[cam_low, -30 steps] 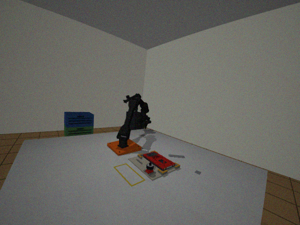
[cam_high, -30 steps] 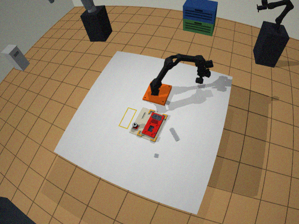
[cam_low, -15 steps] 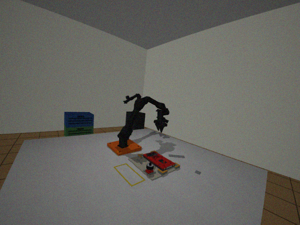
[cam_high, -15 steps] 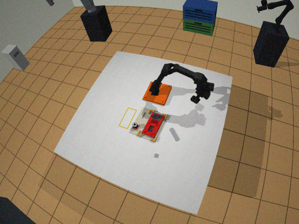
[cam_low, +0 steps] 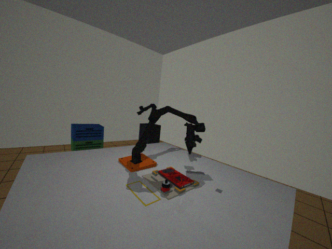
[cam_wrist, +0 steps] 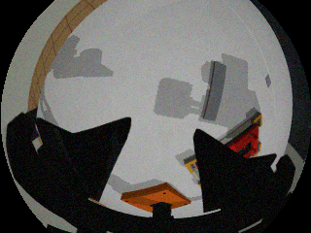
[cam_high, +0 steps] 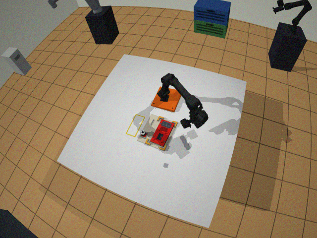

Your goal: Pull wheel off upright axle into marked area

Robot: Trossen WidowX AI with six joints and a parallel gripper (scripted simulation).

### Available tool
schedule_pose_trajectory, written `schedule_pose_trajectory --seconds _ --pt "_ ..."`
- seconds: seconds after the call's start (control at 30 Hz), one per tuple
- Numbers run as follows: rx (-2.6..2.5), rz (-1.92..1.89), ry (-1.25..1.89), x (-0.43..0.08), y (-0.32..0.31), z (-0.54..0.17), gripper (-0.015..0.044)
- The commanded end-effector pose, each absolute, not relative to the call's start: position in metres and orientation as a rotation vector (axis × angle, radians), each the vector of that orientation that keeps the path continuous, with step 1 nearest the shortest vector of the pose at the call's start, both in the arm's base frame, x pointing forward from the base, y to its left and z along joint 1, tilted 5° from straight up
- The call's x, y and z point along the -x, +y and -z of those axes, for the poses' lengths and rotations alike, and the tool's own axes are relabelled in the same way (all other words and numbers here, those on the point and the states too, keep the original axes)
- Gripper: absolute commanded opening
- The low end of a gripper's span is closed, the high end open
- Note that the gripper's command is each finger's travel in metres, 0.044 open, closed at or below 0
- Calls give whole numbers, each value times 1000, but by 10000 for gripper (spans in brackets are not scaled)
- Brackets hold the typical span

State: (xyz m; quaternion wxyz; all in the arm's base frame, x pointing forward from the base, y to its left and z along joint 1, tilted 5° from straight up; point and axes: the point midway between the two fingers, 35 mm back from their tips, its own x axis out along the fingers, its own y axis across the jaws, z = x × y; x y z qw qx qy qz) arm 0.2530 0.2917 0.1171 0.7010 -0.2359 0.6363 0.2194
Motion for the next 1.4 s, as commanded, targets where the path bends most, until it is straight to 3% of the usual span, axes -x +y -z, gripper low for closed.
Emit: schedule_pose_trajectory --seconds 0.0,0.4,0.83,1.37 --pt "473 -408 1430 -288 244 -123 300" --pt "228 -130 1468 -348 99 -136 300" --pt "-39 162 1498 -344 -61 -147 300" --pt "-51 175 1498 -350 -72 -123 300"
